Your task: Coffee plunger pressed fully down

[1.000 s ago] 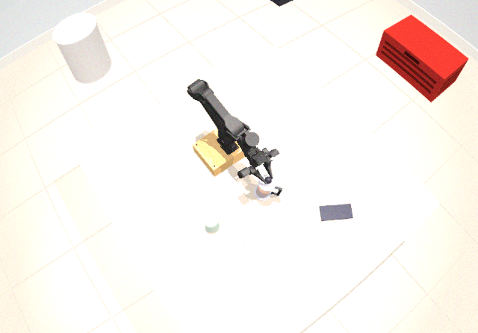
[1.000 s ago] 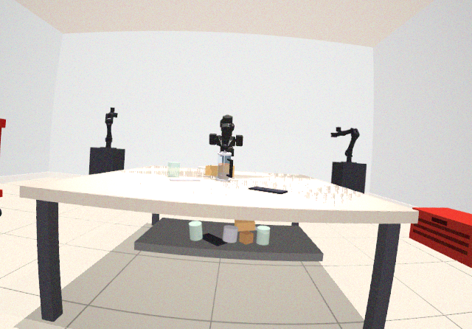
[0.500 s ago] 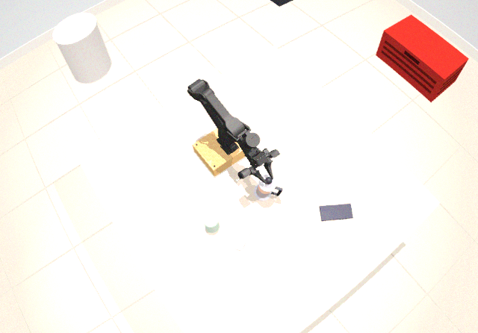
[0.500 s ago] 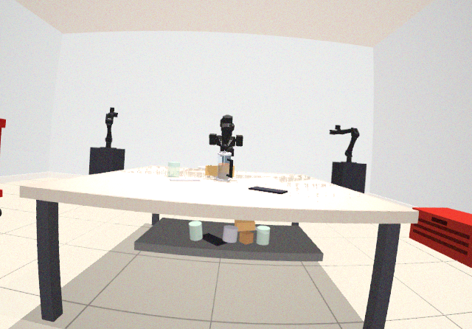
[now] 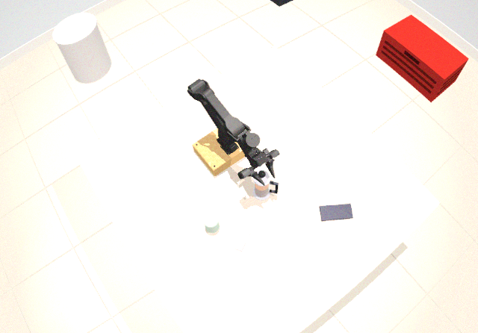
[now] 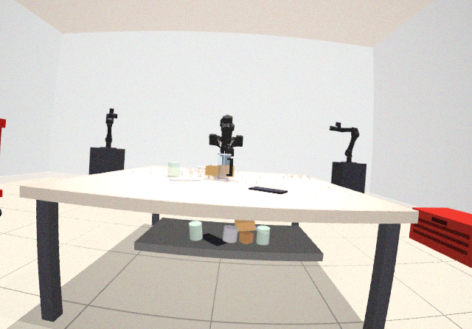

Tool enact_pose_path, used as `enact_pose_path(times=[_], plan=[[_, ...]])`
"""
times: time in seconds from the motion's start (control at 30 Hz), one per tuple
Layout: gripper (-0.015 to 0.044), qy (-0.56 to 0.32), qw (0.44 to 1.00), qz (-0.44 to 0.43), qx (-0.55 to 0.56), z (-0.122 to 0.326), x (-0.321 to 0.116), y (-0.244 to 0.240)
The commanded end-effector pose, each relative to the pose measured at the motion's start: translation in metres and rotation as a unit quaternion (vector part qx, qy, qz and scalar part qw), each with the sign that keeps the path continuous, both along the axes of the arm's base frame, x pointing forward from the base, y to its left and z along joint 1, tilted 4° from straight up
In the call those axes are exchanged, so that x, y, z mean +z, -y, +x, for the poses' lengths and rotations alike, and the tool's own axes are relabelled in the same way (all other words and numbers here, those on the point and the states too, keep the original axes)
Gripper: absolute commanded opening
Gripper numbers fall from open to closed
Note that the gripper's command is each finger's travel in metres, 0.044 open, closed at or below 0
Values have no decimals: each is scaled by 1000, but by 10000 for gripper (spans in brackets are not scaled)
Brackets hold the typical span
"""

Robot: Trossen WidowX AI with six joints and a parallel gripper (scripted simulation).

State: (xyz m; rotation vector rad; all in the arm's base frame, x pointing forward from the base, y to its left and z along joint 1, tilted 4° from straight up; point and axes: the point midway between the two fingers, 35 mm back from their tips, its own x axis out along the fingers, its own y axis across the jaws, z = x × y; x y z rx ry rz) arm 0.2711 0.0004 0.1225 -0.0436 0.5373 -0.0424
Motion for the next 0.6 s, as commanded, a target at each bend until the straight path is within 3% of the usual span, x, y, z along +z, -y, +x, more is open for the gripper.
enact_pose_path(times=[0.0,0.1,0.27,0.57], plan=[[361,0,1000,0,0,0,0,0],[440,0,1000,0,0,0,0,0],[440,-1,1000,0,0,-1,6,-1],[440,-10,1000,-3,-1,-36,79,-5]])
